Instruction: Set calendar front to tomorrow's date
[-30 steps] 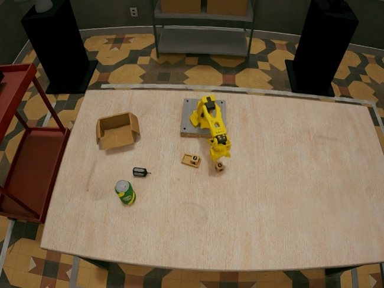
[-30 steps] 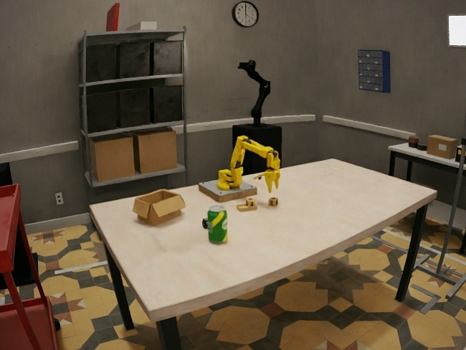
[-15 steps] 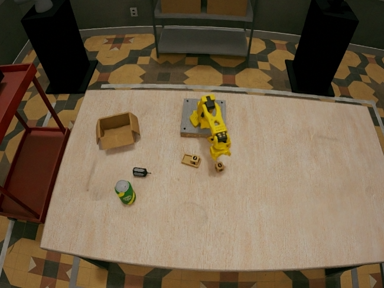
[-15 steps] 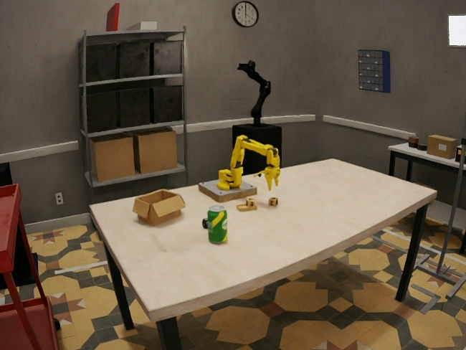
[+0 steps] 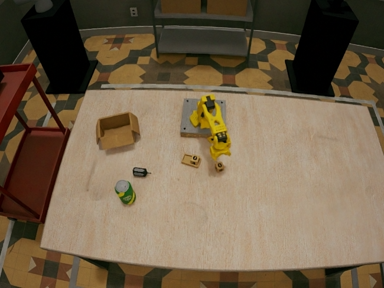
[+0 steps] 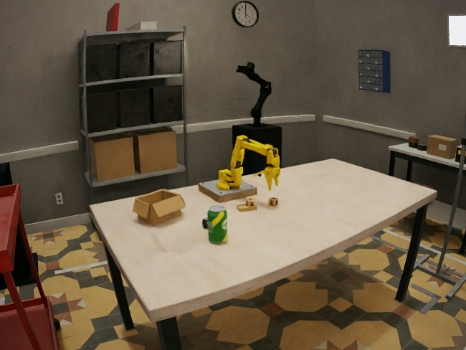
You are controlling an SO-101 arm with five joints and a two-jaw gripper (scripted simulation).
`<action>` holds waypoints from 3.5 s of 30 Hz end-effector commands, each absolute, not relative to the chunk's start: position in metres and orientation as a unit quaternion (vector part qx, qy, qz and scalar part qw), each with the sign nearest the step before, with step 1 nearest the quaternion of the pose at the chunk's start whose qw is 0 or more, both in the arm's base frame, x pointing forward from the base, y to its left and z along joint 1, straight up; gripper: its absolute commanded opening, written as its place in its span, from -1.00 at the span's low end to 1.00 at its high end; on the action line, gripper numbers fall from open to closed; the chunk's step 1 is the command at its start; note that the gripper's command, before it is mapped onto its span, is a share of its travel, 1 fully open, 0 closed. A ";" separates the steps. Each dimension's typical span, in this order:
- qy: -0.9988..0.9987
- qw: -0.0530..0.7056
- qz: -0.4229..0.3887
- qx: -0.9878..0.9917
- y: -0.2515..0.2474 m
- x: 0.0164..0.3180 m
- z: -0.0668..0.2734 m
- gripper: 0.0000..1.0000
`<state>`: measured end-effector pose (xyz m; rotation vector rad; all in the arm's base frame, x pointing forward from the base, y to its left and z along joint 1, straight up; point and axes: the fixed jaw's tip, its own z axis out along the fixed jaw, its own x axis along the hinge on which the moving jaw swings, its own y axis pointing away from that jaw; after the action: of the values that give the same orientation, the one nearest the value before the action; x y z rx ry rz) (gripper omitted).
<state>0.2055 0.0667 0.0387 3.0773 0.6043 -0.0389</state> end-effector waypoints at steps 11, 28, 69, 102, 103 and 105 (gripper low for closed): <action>0.193 -0.018 0.119 0.974 0.070 0.220 0.092 -0.29; 0.189 -0.036 0.241 0.951 0.071 0.220 0.142 -0.30; 0.019 -0.081 0.229 0.970 0.074 0.218 0.139 -0.30; -0.468 -0.191 0.150 0.850 0.089 0.213 0.130 -0.30; -0.486 -0.195 0.146 0.839 0.089 0.213 0.130 -0.30; -0.522 -0.201 0.137 0.818 0.091 0.213 0.129 -0.30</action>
<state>0.2136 0.0873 0.1339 3.0559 -1.6837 0.5608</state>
